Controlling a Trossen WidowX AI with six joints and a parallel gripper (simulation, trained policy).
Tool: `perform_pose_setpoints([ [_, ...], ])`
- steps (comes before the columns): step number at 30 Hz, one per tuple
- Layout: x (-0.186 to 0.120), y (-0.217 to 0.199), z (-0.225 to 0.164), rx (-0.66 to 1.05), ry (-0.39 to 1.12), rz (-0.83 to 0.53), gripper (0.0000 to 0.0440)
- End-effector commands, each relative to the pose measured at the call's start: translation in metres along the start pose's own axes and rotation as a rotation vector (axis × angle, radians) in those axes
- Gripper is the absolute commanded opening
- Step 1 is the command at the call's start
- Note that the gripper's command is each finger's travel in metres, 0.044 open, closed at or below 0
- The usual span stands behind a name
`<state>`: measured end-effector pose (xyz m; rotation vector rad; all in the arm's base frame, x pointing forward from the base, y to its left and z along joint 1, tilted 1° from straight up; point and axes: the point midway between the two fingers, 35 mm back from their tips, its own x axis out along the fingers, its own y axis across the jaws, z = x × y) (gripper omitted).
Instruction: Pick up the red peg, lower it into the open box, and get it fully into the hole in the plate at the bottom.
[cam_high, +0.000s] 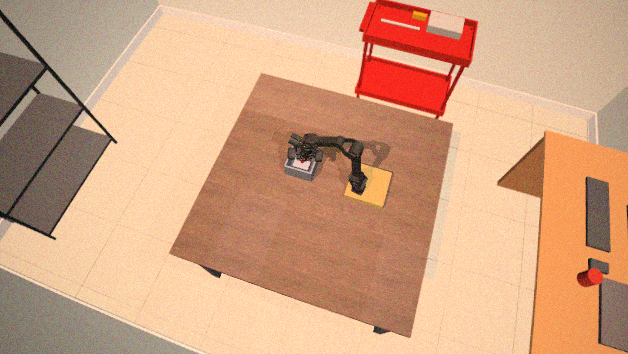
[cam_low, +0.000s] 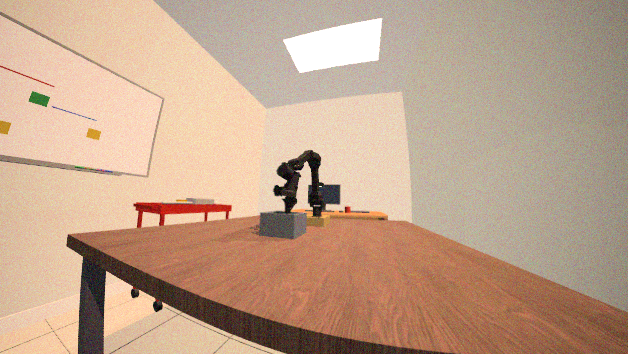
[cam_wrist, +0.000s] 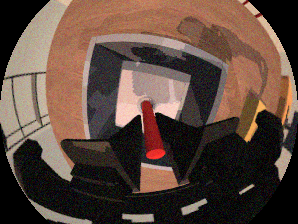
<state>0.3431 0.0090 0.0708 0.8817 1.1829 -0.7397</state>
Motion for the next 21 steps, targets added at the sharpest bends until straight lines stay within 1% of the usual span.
perform_pose_setpoints([
  [1, 0.008, 0.0, 0.003, -0.024, 0.005, -0.018, 0.015],
  [5, 0.012, 0.003, 0.007, -0.037, 0.008, -0.037, 0.017],
  [17, 0.011, 0.028, 0.038, -0.062, -0.023, -0.008, 0.0429],
  [18, 0.011, 0.03, 0.041, -0.063, -0.026, -0.006, 0.044],
  [21, 0.01, 0.037, 0.052, -0.057, -0.051, 0.015, 0.044],
])
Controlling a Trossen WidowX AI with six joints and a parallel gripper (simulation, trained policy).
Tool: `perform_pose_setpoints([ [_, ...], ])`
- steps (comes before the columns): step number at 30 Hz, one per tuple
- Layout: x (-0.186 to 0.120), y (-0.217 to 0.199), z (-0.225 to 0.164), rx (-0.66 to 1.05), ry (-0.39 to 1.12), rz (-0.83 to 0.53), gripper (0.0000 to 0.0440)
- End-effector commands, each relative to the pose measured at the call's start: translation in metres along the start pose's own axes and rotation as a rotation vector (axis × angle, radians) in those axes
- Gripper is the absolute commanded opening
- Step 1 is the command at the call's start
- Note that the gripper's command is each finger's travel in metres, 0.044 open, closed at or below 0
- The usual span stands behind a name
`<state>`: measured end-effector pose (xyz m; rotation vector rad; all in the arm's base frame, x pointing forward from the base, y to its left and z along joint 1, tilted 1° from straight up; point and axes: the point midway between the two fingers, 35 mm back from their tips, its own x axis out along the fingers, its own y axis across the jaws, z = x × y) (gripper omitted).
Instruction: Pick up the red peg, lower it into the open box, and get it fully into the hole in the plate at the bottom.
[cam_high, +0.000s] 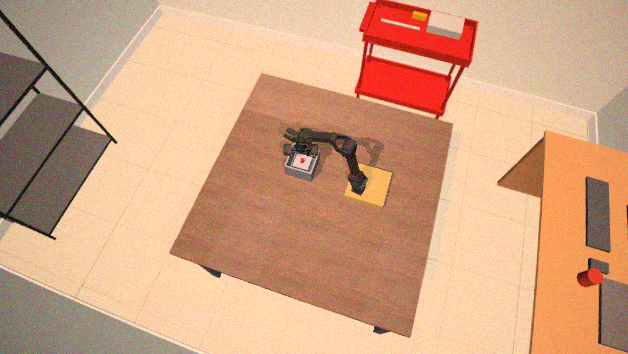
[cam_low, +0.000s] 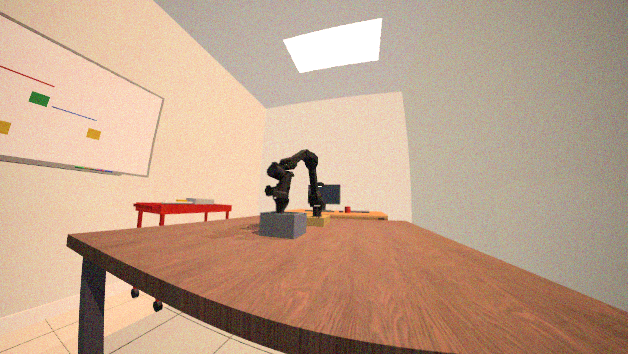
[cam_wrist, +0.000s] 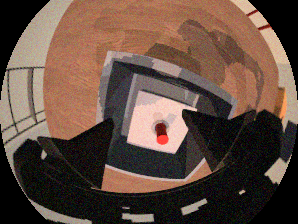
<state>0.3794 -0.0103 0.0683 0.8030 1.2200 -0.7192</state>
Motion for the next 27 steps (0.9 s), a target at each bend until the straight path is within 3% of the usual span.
perform_pose_setpoints([
  [1, -0.003, 0.014, 0.024, 0.02, -0.06, 0.051, 0.044],
  [12, -0.014, 0.021, 0.063, 0.053, -0.146, 0.09, 0.044],
  [27, -0.014, 0.022, 0.066, 0.056, -0.152, 0.094, 0.044],
])
